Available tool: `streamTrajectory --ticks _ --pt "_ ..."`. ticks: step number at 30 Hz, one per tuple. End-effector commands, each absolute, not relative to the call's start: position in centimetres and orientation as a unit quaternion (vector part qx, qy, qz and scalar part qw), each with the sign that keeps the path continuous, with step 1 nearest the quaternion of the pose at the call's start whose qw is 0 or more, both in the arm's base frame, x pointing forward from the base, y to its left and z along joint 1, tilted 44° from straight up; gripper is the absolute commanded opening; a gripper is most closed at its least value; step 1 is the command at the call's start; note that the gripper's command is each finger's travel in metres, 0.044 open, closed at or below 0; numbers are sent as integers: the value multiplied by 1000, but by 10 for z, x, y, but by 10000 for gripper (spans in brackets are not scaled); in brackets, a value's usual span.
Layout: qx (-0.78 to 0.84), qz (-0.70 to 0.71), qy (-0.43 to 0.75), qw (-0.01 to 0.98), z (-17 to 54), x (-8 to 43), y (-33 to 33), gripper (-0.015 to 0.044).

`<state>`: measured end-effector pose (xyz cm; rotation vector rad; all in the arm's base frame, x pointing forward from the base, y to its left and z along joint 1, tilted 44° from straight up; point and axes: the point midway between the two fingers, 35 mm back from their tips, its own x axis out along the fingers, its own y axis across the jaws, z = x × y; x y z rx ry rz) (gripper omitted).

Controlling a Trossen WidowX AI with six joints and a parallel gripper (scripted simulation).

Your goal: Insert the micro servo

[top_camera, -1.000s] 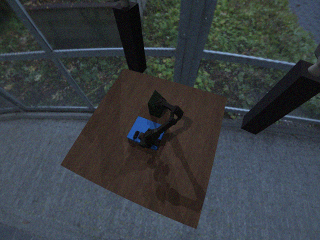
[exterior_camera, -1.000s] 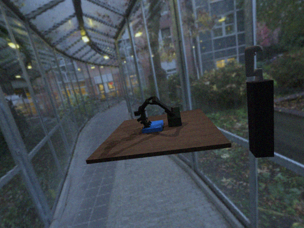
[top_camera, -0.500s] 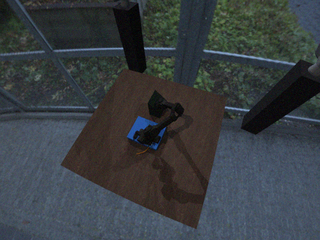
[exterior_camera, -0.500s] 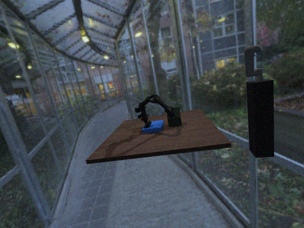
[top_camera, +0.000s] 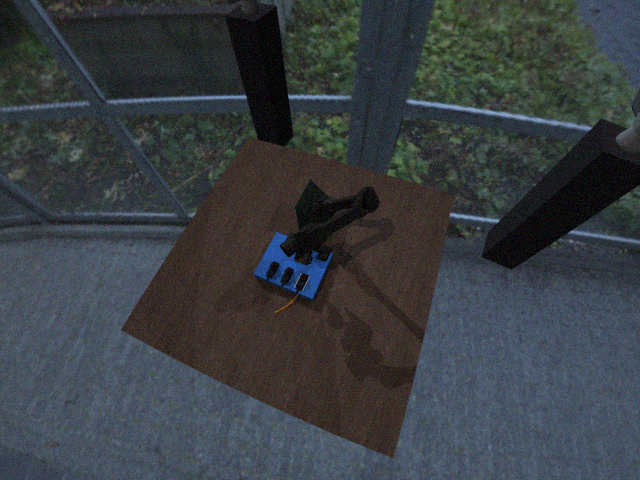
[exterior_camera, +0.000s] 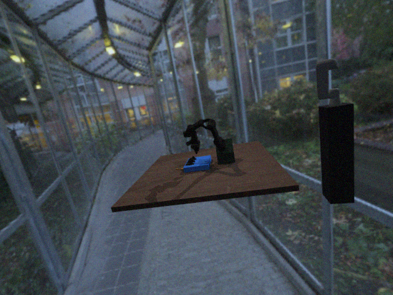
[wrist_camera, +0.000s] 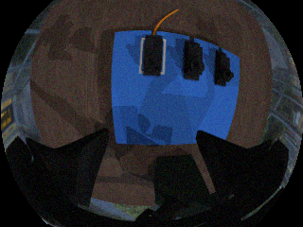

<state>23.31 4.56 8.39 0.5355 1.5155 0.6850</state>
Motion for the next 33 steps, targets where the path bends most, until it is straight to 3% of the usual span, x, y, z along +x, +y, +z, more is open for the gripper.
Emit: streamTrajectory --ticks 1,33 --pt "233 300 662 646 97 234 33 440" --pt "235 300 661 646 112 236 18 440"
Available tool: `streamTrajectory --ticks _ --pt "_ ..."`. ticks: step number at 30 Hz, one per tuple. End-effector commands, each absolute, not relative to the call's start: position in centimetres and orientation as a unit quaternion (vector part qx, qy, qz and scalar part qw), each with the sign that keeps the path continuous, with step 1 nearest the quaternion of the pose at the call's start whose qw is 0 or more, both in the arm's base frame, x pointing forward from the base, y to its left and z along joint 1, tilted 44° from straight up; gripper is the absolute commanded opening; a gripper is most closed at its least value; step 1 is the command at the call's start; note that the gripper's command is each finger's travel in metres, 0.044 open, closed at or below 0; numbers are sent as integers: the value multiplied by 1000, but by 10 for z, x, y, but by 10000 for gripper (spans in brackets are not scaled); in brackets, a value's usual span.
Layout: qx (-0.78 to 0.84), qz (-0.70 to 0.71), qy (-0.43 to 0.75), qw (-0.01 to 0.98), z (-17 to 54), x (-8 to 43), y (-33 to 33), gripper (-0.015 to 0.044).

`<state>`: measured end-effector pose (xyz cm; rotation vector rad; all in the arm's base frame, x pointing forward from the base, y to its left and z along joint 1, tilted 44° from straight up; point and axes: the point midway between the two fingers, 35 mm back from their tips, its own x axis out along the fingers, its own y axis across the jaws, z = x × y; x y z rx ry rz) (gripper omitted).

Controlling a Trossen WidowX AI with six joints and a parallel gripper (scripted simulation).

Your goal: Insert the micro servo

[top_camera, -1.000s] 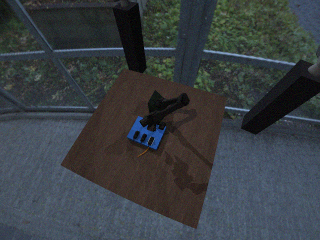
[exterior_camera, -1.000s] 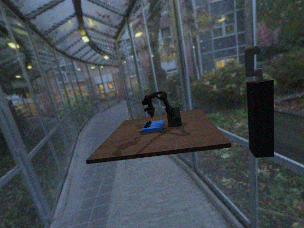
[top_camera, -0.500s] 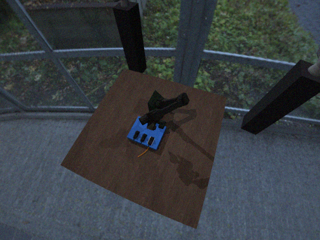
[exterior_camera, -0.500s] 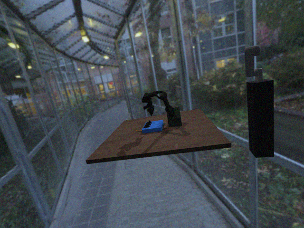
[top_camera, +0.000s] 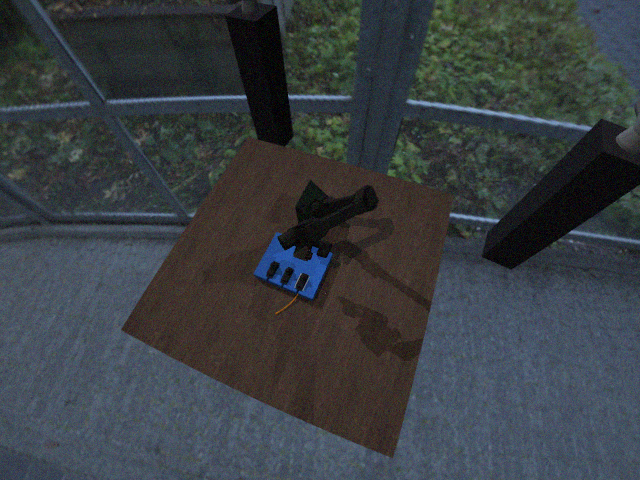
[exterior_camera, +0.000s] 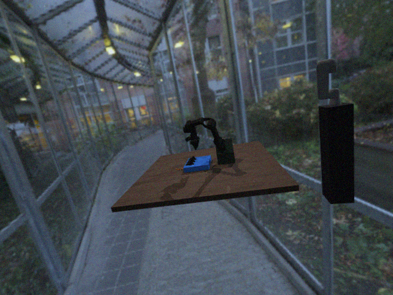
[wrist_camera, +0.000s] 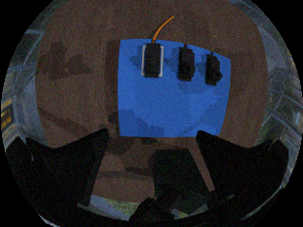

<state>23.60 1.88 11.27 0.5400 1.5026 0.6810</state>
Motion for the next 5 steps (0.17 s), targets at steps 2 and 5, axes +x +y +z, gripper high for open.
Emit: streamTrajectory --ticks 2,5 --pt "235 300 661 646 112 236 18 440" --pt "235 300 661 646 112 236 18 440"
